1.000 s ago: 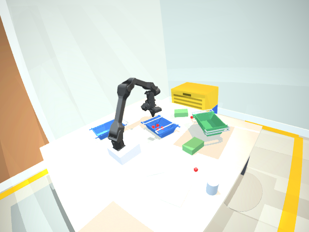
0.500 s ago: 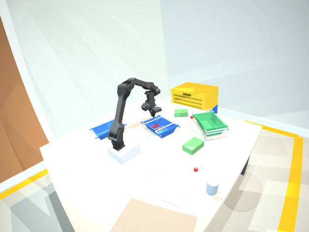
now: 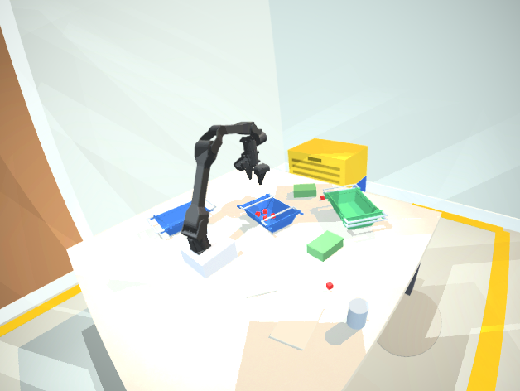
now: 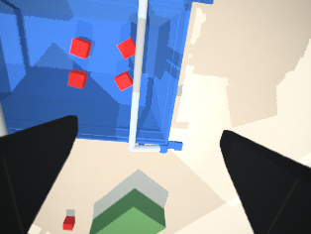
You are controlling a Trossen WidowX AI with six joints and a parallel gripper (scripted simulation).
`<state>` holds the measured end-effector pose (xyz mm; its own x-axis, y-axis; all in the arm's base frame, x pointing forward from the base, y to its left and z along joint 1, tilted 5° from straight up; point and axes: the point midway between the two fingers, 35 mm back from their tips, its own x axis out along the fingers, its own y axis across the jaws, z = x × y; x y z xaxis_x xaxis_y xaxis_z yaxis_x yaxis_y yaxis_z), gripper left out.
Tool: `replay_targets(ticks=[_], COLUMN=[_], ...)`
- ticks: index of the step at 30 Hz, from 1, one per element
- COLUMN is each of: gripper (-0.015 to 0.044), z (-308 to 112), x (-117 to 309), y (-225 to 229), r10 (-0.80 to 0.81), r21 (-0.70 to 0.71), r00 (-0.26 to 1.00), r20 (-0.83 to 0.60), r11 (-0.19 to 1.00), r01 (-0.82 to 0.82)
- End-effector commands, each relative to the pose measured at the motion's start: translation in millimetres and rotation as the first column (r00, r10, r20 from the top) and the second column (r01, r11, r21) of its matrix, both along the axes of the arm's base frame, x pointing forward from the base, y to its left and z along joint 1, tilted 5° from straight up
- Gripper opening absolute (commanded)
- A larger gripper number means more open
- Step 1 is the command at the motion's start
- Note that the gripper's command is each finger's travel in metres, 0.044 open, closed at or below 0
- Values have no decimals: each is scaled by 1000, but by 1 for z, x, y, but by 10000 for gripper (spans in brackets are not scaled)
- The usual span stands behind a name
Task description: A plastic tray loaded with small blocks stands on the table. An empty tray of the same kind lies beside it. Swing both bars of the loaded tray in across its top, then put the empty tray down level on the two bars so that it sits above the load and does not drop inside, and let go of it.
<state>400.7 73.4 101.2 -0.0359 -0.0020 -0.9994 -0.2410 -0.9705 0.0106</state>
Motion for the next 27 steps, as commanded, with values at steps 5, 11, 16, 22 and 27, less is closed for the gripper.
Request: replay_targets(ticks=[5,11,16,22,27], gripper=[440,440,440,440,440], z=[-15,-21,-32,-45,-48], x=[-68,-156,-240,-300,-300], y=[92,153,176,176,176], r10=[29,59,78,84,84], r21=[1,9,22,26,26], r00=[999,998,997,996,996], r20=[-27,-6,-11,-39,-39], r11=[1000,998,997,996,996], r01=[-29,-59,-78,-83,-83])
